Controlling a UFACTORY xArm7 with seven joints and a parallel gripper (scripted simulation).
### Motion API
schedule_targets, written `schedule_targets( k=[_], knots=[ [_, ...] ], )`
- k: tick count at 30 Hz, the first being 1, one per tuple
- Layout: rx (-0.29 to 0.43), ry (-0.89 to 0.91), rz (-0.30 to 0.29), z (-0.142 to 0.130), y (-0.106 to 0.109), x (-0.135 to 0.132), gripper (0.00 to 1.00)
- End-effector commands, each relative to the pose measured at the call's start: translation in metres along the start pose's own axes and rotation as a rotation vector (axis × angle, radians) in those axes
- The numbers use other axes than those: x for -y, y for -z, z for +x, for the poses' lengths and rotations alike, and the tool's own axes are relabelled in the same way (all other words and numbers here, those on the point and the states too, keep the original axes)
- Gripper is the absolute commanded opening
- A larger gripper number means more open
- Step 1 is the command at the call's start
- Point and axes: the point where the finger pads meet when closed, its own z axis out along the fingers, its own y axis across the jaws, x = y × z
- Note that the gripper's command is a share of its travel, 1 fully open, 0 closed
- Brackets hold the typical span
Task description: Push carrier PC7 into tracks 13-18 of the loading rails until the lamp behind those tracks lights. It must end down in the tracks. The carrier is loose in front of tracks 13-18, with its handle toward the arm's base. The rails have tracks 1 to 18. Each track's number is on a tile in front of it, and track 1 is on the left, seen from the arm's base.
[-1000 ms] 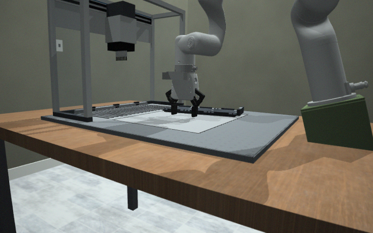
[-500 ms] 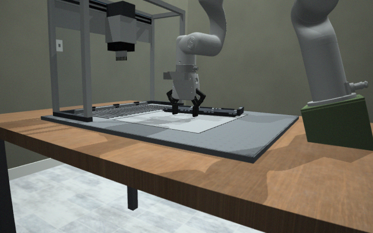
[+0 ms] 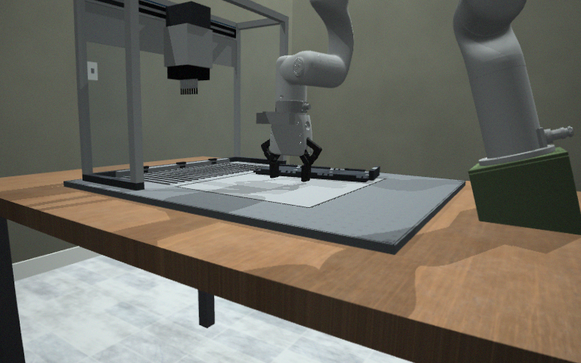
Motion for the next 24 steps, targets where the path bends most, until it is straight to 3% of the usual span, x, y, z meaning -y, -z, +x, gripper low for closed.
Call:
schedule_targets(
  k=[1,24],
  knots=[
    [0.000,0.000,-0.004,-0.002,0.001,-0.002,1.00],
    [0.000,0.000,-0.004,-0.012,0.001,-0.002,1.00]
  ],
)
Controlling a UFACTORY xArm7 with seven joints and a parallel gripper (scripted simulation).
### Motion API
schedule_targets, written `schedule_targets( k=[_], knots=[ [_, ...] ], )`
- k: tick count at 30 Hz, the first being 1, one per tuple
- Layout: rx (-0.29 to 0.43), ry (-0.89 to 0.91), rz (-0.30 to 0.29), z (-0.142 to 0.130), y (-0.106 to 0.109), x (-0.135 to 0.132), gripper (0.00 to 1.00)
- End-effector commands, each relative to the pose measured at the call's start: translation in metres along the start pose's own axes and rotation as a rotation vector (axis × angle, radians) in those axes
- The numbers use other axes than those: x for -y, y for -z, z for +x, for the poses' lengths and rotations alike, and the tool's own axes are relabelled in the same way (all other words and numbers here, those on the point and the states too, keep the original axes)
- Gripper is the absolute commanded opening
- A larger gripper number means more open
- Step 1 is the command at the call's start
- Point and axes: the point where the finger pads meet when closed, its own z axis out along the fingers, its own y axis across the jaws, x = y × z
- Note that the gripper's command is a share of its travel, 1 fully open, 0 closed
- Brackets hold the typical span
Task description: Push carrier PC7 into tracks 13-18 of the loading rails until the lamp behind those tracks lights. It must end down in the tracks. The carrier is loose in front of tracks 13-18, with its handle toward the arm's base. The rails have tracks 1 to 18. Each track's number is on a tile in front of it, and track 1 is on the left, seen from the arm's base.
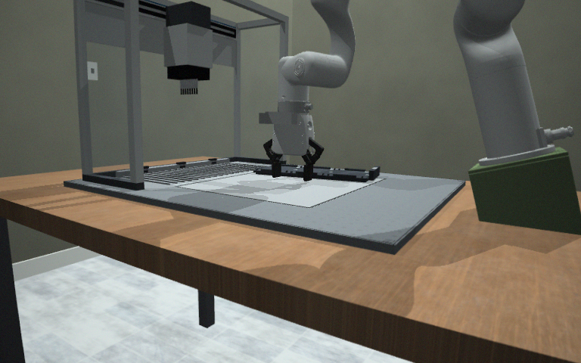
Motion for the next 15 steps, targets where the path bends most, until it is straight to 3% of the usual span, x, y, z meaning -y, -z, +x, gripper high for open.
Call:
schedule_targets(
  k=[1,15],
  knots=[
    [0.000,0.000,-0.004,-0.0023,0.0011,-0.0016,1.00],
    [0.000,0.000,-0.004,-0.0083,0.0011,-0.0016,1.00]
  ],
)
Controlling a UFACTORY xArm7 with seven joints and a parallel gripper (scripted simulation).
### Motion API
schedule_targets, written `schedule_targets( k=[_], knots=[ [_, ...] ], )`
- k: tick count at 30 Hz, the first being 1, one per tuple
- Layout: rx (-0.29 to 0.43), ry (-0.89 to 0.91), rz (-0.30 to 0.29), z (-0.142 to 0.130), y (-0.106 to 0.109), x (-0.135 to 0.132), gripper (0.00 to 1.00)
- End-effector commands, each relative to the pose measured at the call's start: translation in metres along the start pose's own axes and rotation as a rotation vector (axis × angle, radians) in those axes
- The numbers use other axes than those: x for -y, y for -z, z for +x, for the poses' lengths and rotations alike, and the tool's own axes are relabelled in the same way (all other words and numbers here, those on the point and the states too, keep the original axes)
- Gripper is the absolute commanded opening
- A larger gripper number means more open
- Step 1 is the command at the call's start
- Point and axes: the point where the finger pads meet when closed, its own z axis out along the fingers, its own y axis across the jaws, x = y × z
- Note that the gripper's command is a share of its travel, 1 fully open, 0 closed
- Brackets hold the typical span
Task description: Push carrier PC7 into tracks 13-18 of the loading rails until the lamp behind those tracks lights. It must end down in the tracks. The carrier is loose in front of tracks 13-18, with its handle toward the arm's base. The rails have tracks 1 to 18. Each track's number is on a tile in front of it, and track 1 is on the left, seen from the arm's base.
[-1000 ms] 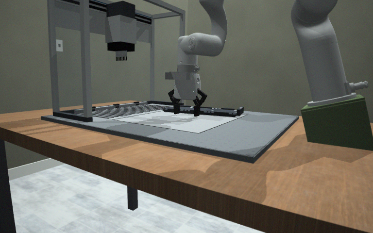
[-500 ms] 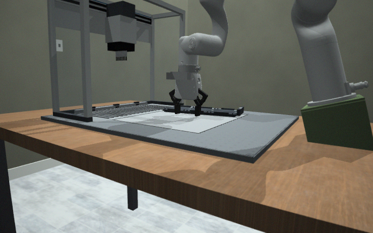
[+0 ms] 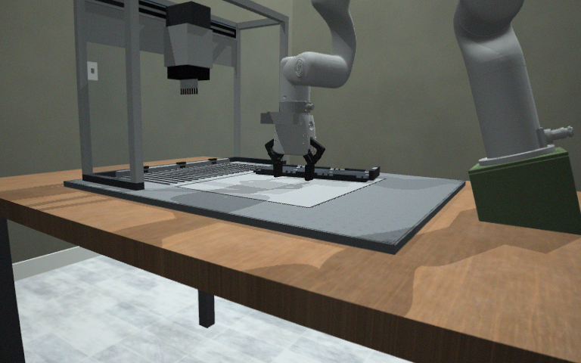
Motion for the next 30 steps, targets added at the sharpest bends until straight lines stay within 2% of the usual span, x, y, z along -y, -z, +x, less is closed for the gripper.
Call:
schedule_targets(
  k=[1,30],
  knots=[
    [0.000,0.000,-0.004,-0.002,0.001,-0.002,1.00],
    [0.000,0.000,-0.004,-0.015,0.001,-0.002,1.00]
  ],
)
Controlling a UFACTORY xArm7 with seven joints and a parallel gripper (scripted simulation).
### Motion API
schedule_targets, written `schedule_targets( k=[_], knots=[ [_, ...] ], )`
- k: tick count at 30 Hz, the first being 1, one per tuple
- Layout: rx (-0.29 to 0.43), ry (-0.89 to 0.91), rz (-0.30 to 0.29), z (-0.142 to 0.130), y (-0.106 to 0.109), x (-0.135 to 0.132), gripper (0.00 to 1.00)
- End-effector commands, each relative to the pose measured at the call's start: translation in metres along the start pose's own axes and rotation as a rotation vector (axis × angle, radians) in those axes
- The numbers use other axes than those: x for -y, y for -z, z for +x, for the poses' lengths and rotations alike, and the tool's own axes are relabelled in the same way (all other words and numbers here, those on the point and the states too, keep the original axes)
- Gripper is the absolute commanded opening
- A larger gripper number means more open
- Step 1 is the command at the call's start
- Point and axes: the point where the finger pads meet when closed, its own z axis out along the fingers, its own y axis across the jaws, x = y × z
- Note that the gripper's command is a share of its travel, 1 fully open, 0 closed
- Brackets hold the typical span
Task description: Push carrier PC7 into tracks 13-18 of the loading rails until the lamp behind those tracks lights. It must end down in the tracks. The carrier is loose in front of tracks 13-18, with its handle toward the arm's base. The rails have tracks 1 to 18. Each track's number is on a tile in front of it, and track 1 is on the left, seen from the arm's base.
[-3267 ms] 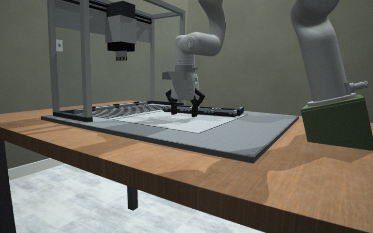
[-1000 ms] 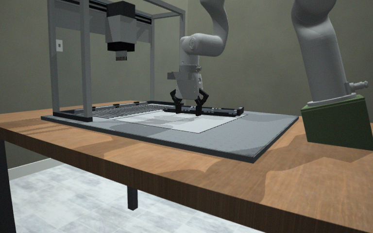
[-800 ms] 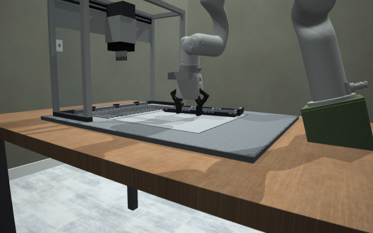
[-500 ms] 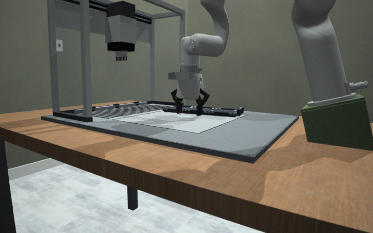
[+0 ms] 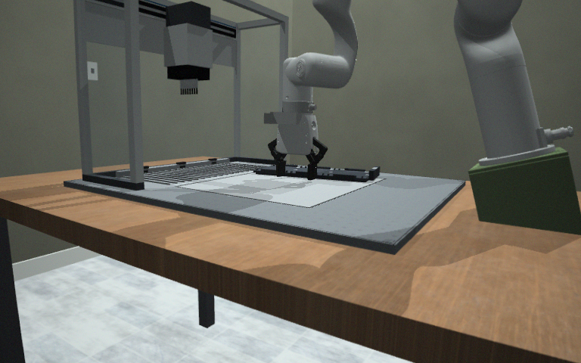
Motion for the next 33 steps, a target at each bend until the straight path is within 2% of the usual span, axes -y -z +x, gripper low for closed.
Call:
schedule_targets(
  k=[1,33],
  knots=[
    [0.000,0.000,-0.004,-0.002,0.001,-0.002,1.00],
    [0.000,0.000,-0.004,-0.016,0.001,-0.002,1.00]
  ],
)
